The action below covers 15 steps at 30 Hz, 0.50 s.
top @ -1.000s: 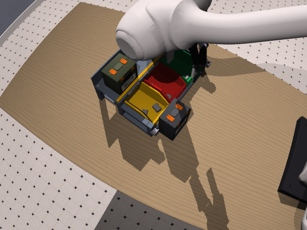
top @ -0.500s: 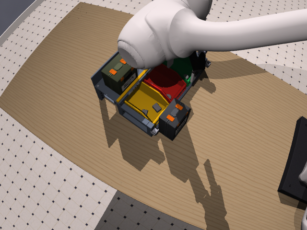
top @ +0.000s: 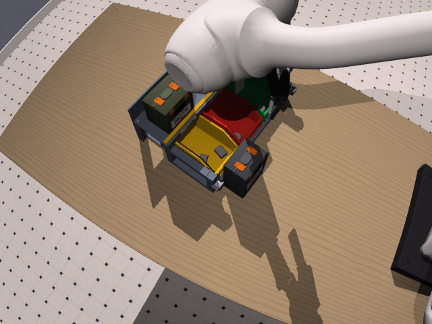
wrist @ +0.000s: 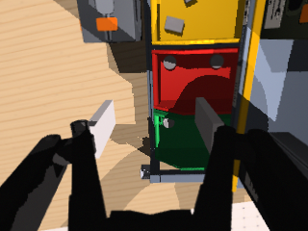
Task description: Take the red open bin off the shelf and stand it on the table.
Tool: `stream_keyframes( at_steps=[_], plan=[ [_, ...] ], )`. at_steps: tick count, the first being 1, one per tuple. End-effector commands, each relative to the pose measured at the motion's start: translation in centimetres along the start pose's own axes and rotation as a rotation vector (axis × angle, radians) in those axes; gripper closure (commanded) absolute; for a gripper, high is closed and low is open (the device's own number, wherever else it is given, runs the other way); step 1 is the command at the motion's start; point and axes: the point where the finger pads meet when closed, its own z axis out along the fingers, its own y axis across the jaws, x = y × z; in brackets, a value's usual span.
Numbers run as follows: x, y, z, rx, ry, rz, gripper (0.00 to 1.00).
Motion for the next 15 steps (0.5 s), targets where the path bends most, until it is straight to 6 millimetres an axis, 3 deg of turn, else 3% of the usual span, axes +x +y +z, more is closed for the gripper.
stream_keyframes(
  at_steps=[1, 15],
  plan=[
    [0.00, 0.00, -0.02, 0.000, 0.000, 0.000, 0.43],
    [0.00, 0.00, -0.52, 0.000, 0.000, 0.000, 0.43]
  ],
)
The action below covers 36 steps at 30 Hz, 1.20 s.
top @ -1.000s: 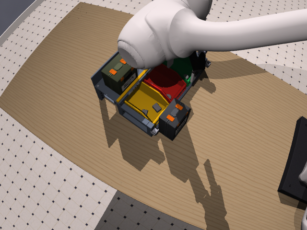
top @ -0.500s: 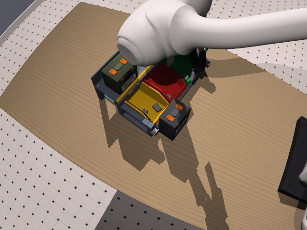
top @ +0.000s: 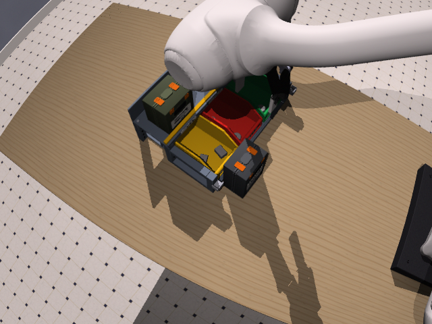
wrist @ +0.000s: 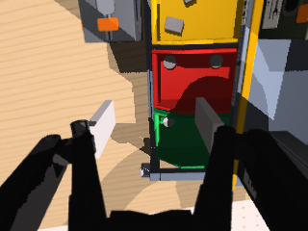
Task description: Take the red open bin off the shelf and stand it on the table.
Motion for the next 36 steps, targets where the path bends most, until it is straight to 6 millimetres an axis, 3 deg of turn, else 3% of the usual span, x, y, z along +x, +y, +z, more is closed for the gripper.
stream_keyframes(
  at_steps=[1, 36],
  plan=[
    [0.00, 0.00, -0.02, 0.000, 0.000, 0.000, 0.43],
    [0.00, 0.00, -0.39, 0.000, 0.000, 0.000, 0.43]
  ],
)
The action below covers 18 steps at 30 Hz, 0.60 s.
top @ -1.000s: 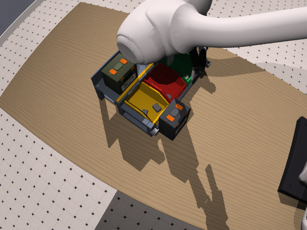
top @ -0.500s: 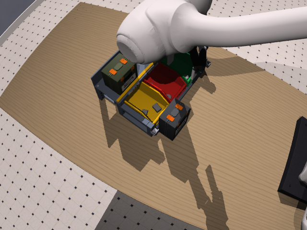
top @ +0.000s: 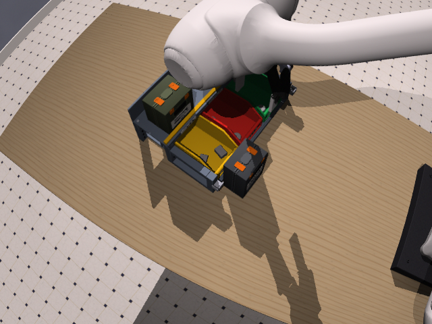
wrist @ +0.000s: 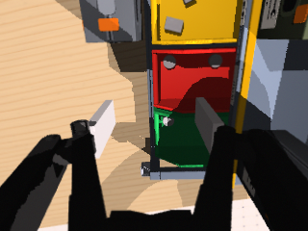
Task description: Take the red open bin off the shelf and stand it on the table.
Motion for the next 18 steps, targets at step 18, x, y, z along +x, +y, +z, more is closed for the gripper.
stream_keyframes(
  at_steps=[18],
  plan=[
    [0.0, 0.0, 5.5, 0.000, 0.000, 0.000, 0.43]
  ],
)
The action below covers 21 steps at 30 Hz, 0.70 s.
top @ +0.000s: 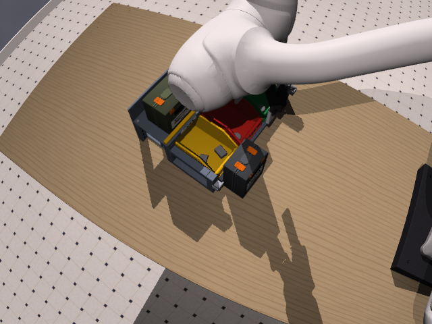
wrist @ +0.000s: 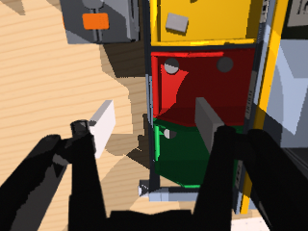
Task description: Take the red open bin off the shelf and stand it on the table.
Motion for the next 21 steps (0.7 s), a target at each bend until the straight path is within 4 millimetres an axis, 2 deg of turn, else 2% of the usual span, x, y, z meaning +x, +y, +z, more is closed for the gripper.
stream_keyframes(
  at_steps=[1, 6, 18, 21],
  plan=[
    [0.0, 0.0, 0.0, 0.000, 0.000, 0.000, 0.43],
    [0.0, 0.0, 4.4, 0.000, 0.000, 0.000, 0.43],
    [0.0, 0.0, 4.4, 0.000, 0.000, 0.000, 0.43],
    [0.0, 0.0, 3.8, 0.000, 0.000, 0.000, 0.43]
  ],
)
